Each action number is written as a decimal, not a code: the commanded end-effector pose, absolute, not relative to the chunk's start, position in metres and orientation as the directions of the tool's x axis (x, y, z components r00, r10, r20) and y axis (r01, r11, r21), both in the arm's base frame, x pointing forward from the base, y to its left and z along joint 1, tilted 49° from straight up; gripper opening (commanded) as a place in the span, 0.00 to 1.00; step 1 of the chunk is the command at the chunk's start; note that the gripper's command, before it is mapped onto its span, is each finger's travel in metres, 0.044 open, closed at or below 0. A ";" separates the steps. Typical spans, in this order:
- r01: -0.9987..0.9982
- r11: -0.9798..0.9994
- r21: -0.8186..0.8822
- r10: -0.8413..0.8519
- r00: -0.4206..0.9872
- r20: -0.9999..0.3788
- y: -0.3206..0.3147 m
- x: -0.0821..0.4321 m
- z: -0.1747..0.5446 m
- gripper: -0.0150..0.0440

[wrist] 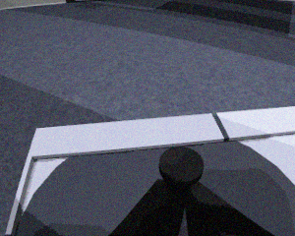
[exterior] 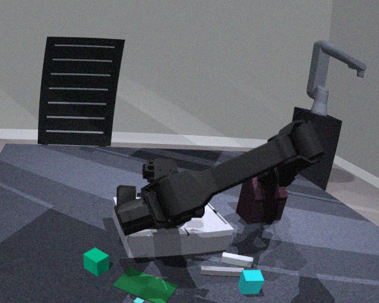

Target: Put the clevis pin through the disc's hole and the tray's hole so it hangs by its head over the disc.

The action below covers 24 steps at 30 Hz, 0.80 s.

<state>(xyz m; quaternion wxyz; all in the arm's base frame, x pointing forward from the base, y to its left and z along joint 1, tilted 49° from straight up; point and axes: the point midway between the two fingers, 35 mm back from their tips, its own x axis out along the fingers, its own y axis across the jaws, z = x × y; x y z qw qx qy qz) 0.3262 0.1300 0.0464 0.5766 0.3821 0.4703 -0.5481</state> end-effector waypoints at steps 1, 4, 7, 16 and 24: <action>0.992 0.106 -0.076 -0.270 -0.045 -0.962 0.131 0.325 0.046 0.25; 0.992 0.106 -0.076 -0.270 -0.045 -0.962 0.131 0.325 0.046 0.25; 0.992 0.106 -0.076 -0.270 -0.045 -0.962 0.131 0.325 0.046 0.25; 0.992 0.106 -0.076 -0.270 -0.045 -0.962 0.131 0.323 0.046 0.25; 0.991 0.106 -0.076 -0.270 -0.045 -0.962 0.131 0.320 0.047 0.25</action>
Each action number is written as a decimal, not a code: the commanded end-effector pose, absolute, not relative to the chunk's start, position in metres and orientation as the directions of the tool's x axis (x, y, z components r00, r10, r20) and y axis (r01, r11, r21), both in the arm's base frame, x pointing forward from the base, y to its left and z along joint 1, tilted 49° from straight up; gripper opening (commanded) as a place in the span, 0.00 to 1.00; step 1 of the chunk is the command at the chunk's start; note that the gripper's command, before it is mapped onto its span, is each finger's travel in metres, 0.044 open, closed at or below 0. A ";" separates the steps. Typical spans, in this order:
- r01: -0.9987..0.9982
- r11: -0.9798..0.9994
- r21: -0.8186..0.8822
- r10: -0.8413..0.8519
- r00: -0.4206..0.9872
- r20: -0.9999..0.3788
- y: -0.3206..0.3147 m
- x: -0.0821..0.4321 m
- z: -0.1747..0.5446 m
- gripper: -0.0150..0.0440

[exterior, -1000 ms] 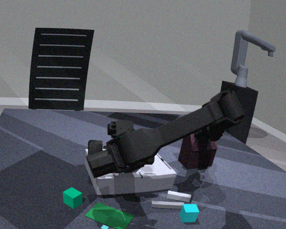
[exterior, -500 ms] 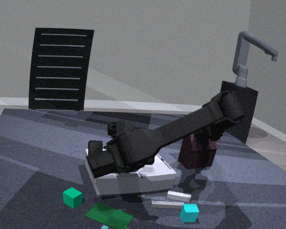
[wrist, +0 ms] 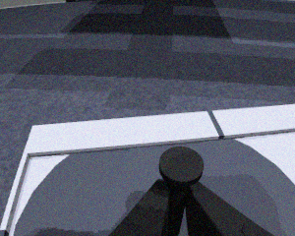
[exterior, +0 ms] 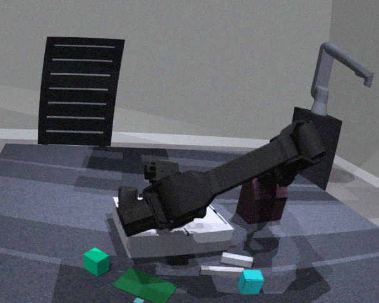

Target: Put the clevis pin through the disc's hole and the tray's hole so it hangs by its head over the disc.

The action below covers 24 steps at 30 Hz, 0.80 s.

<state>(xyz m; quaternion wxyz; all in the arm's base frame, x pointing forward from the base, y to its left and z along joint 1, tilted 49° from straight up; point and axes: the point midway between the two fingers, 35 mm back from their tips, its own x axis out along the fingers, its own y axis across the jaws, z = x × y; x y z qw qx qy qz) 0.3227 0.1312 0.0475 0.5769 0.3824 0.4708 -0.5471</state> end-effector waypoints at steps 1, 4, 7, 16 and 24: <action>0.991 0.106 -0.076 -0.270 -0.045 -0.962 0.131 0.320 0.047 0.25; 0.991 0.106 -0.076 -0.270 -0.045 -0.962 0.131 0.319 0.047 0.25; 0.991 0.106 -0.076 -0.270 -0.045 -0.962 0.131 0.318 0.048 0.25; 0.991 0.106 -0.076 -0.270 -0.045 -0.962 0.131 0.315 0.048 0.25; 0.991 0.106 -0.077 -0.270 -0.045 -0.962 0.131 0.313 0.049 0.25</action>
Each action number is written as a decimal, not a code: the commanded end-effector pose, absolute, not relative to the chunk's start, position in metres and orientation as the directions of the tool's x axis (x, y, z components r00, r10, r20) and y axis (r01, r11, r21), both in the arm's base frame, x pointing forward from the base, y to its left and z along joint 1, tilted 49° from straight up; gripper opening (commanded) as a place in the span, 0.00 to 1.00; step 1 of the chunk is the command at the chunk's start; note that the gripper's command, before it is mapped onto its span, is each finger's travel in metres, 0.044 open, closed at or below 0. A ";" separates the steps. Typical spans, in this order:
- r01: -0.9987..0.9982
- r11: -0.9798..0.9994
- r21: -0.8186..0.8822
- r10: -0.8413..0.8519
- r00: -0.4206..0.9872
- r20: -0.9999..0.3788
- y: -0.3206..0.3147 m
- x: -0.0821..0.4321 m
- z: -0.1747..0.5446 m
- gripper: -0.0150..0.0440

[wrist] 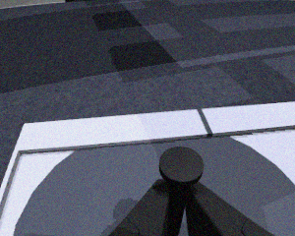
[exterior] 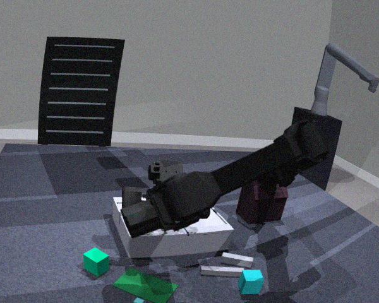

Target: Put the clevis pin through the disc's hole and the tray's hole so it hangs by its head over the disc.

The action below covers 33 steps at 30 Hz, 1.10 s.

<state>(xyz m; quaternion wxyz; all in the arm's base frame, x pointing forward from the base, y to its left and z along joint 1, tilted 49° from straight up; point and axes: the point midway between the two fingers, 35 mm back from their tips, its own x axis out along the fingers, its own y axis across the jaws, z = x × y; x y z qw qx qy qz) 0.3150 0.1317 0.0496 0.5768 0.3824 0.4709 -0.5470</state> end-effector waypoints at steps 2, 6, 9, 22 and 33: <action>0.991 0.106 -0.077 -0.270 -0.046 -0.962 0.131 0.312 0.049 0.25; 0.991 0.106 -0.077 -0.270 -0.046 -0.962 0.131 0.311 0.049 0.25; 0.991 0.106 -0.077 -0.270 -0.046 -0.962 0.131 0.310 0.050 0.25; 0.991 0.106 -0.077 -0.270 -0.046 -0.962 0.131 0.306 0.050 0.25; 0.991 0.106 -0.077 -0.270 -0.046 -0.962 0.131 0.302 0.051 0.25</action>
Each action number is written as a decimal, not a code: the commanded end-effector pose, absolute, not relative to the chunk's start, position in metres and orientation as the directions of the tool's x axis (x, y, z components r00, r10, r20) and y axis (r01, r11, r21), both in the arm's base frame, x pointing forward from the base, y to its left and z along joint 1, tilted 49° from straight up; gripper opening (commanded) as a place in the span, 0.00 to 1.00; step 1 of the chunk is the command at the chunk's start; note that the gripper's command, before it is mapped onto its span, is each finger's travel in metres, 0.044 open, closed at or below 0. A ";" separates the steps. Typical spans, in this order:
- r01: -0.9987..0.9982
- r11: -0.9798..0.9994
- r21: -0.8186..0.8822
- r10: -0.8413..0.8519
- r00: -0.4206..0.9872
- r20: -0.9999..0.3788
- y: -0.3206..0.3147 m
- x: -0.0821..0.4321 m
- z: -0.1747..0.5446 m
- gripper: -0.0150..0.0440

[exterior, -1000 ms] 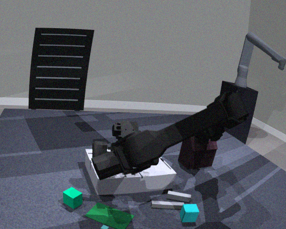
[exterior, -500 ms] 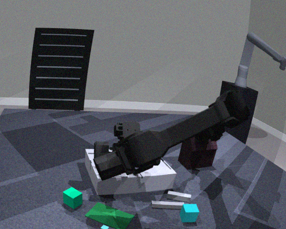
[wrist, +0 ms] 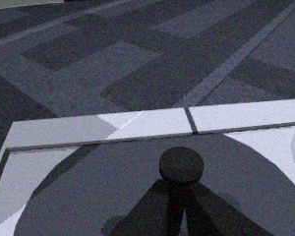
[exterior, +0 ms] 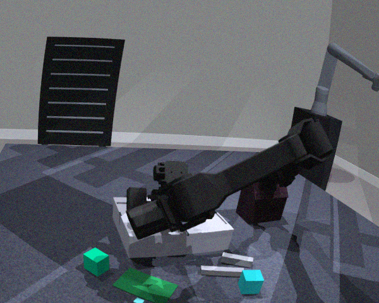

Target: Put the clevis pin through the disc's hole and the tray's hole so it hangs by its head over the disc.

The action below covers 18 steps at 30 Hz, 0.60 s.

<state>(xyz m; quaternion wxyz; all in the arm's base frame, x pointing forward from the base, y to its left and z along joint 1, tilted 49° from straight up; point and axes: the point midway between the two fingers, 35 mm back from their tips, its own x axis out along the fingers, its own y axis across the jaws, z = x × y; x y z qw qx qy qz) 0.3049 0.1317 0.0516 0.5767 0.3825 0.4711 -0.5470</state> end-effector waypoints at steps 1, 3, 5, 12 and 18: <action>0.991 0.106 -0.077 -0.270 -0.046 -0.962 0.131 0.302 0.051 0.25; 0.991 0.106 -0.077 -0.270 -0.046 -0.962 0.131 0.302 0.051 0.25; 0.991 0.106 -0.077 -0.270 -0.046 -0.962 0.131 0.301 0.051 0.25; 0.991 0.106 -0.077 -0.270 -0.046 -0.962 0.131 0.299 0.051 0.25; 0.991 0.106 -0.077 -0.270 -0.046 -0.962 0.131 0.297 0.051 0.25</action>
